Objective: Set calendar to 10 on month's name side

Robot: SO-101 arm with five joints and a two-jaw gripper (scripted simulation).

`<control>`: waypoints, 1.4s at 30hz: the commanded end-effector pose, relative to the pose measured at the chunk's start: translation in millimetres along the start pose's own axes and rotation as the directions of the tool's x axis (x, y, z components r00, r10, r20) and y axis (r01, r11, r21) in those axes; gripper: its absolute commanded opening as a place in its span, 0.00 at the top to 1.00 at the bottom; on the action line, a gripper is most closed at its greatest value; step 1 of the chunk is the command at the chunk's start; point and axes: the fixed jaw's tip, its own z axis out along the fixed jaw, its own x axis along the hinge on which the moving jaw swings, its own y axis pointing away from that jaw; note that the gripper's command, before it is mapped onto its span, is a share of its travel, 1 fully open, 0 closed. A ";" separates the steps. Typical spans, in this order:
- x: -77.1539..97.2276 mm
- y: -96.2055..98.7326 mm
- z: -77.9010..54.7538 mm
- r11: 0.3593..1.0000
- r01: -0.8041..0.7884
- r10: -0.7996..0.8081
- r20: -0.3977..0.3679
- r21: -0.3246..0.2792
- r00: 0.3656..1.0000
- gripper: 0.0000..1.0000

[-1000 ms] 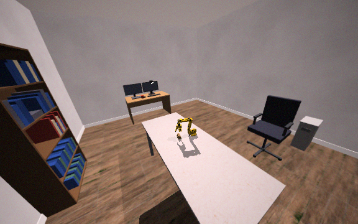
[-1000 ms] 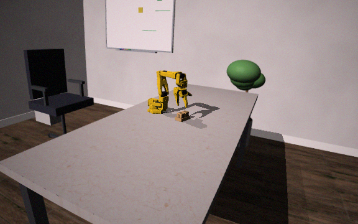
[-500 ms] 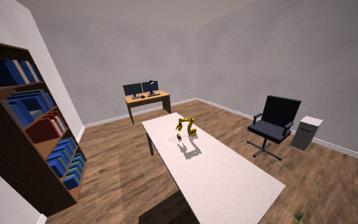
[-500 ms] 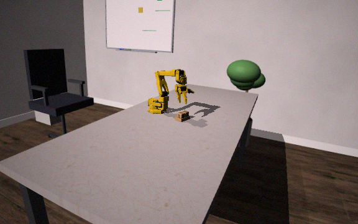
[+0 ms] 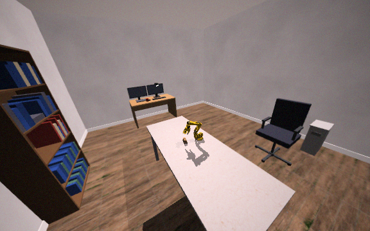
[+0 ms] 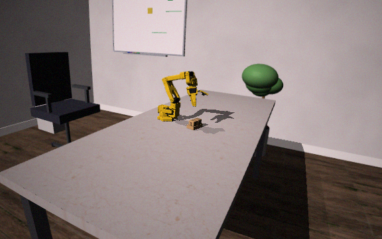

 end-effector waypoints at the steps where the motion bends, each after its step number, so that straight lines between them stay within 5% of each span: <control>1: -4.1 4.5 -8.1 0.990 -0.134 0.132 0.060 0.032 0.989 0.64; 19: -10.3 18.1 -19.9 0.875 -0.484 0.476 0.177 0.001 0.861 0.64; 42: -11.6 20.4 -22.3 0.836 -0.548 0.540 0.202 -0.018 0.817 0.64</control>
